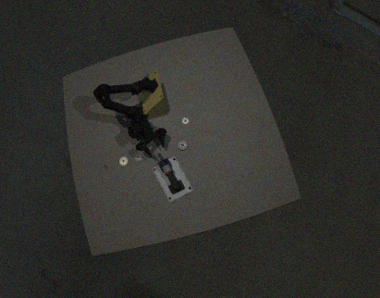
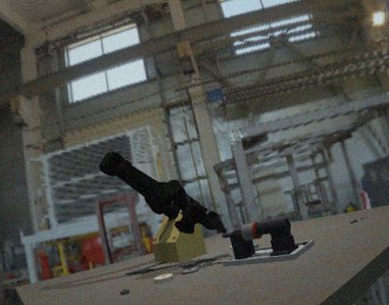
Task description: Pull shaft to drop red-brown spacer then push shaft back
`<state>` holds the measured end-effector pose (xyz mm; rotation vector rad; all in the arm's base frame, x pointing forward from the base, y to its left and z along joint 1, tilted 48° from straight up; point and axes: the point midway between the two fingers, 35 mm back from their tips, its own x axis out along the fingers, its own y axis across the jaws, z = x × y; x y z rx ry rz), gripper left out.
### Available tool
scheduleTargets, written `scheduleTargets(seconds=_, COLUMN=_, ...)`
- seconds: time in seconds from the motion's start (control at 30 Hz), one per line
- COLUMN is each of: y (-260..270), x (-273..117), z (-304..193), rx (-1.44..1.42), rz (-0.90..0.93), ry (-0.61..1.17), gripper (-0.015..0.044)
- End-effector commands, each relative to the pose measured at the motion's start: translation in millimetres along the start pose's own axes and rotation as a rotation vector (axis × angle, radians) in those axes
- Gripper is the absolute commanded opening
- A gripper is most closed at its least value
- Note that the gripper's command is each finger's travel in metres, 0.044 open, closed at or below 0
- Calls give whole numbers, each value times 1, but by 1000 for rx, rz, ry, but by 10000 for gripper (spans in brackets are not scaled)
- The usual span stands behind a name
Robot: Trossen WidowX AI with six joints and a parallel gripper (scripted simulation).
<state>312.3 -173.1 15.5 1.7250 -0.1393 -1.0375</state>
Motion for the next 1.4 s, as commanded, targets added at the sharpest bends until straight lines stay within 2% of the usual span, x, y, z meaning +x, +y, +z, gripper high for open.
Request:
scheduleTargets(seconds=0.0, y=-7, x=1, z=4, rx=-585, rz=18, ry=48, gripper=440)
scheduleTargets(seconds=0.17, y=-8, x=2, z=6, rx=-1042, rz=62, ry=69, gripper=440)
scheduleTargets(seconds=0.77, y=-10, x=1, z=10, rx=-1886, rz=184, ry=58, gripper=440)
scheduleTargets(seconds=1.37, y=-10, x=-2, z=14, rx=-2716, rz=311, ry=-52, gripper=440)
